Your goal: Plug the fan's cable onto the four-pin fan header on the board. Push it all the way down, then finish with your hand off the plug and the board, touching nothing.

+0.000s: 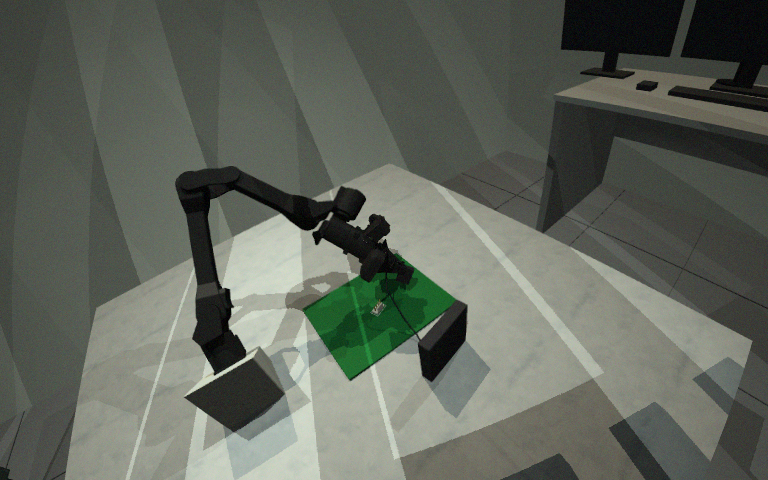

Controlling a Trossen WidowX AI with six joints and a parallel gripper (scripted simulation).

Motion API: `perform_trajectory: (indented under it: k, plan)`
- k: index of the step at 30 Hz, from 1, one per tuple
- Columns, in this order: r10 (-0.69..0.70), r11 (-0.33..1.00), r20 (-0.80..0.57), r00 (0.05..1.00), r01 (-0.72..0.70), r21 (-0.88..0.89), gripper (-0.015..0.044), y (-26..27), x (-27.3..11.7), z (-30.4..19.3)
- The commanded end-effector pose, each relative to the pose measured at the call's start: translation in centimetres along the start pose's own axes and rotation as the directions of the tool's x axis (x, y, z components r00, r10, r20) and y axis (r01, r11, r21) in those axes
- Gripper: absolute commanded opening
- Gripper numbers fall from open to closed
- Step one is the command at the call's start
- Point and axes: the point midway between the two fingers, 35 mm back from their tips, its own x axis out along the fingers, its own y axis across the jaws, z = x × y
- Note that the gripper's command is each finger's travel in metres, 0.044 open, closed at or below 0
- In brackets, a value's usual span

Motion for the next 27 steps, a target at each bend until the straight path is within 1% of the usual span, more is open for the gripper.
perform_trajectory:
  k: [1,27]
  plan:
    - [0.000,1.000,0.036,0.999,0.000,0.013,0.0000,0.0,-0.2,0.0]
    - [0.031,0.993,0.272,0.962,-0.061,0.099,0.0000,0.3,-2.2,-0.3]
